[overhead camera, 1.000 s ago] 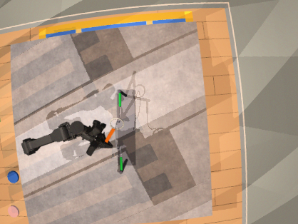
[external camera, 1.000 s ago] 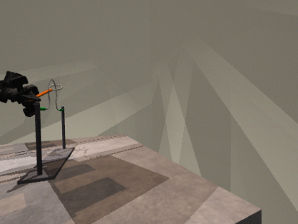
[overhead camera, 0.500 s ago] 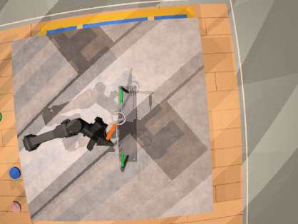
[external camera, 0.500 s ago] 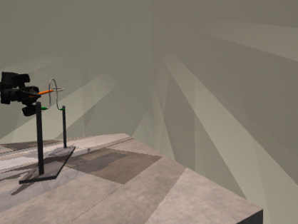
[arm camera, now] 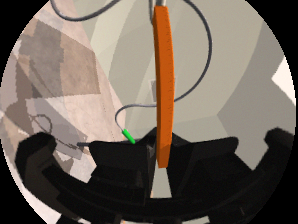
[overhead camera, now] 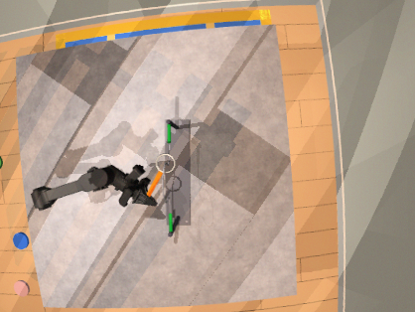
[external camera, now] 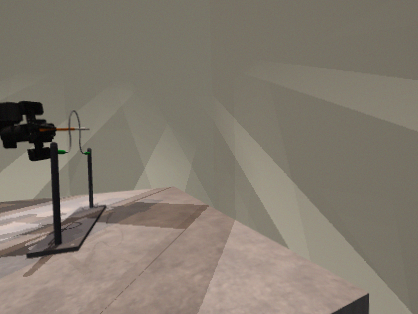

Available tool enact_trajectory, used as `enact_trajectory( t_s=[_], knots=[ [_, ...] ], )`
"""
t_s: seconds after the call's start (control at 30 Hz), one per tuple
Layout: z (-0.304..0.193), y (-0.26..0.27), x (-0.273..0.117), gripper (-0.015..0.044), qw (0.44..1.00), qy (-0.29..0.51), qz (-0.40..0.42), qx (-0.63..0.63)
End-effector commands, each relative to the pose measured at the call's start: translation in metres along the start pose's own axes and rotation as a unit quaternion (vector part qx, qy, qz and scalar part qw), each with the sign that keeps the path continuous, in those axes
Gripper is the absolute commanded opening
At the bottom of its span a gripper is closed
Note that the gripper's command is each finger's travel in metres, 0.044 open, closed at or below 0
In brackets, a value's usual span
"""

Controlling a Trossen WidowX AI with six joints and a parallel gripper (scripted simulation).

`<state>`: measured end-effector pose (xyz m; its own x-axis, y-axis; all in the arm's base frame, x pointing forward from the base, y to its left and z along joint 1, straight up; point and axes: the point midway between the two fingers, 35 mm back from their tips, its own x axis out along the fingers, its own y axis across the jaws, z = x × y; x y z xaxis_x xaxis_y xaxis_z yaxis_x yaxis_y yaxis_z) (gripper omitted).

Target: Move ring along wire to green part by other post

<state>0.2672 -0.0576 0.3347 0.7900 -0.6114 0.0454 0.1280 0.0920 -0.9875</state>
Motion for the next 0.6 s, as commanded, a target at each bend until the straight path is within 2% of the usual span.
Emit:
enact_trajectory(
  t_s=[0.0, 0.57],
  knots=[
    [0.000, -0.004, 0.000, -0.0150, 1.000, -0.005, -0.016, -0.024],
    [0.002, -0.016, 0.001, -0.0150, 0.989, -0.017, -0.080, -0.124]
  ],
)
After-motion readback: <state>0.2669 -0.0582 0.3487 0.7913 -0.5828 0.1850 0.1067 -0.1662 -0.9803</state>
